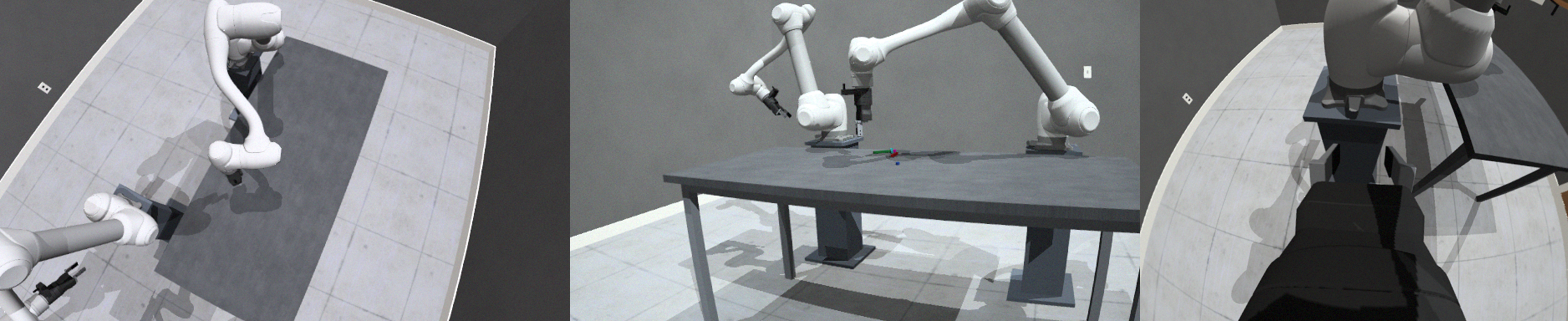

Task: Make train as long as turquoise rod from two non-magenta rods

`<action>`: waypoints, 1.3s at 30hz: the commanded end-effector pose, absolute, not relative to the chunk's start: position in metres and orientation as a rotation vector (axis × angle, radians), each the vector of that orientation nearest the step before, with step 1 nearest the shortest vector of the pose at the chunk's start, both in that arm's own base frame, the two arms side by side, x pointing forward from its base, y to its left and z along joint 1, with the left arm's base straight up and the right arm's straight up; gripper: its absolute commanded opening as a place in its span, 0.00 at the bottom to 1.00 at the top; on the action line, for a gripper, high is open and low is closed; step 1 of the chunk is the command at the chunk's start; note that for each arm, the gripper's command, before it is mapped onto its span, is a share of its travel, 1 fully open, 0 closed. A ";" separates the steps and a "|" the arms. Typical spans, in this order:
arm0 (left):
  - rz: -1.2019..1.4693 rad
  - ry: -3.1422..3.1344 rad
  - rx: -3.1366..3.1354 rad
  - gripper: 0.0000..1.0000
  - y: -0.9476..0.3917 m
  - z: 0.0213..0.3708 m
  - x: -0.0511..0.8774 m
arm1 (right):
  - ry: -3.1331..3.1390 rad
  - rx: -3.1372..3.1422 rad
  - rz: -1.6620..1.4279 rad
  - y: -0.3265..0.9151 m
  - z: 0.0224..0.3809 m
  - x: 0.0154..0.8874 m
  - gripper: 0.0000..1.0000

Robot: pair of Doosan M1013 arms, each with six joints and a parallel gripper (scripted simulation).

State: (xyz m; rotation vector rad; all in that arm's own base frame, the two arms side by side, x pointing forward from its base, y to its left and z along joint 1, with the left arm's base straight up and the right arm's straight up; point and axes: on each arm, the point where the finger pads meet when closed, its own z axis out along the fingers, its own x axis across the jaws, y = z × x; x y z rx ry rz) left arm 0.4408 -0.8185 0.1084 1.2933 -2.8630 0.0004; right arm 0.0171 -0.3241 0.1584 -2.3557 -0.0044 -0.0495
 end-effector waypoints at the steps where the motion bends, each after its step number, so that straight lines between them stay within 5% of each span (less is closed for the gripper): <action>1: 0.003 -2.863 1.293 0.24 -0.819 0.100 0.441 | -0.004 -2.357 -0.050 -0.324 0.159 0.017 1.00; 13: 0.003 -2.863 1.293 0.24 -0.819 0.049 0.441 | -0.004 -2.357 -0.050 -0.324 0.159 0.017 1.00; 39: 0.003 -2.863 1.293 0.24 -0.820 0.035 0.441 | -0.004 -2.357 -0.050 -0.324 0.159 0.017 1.00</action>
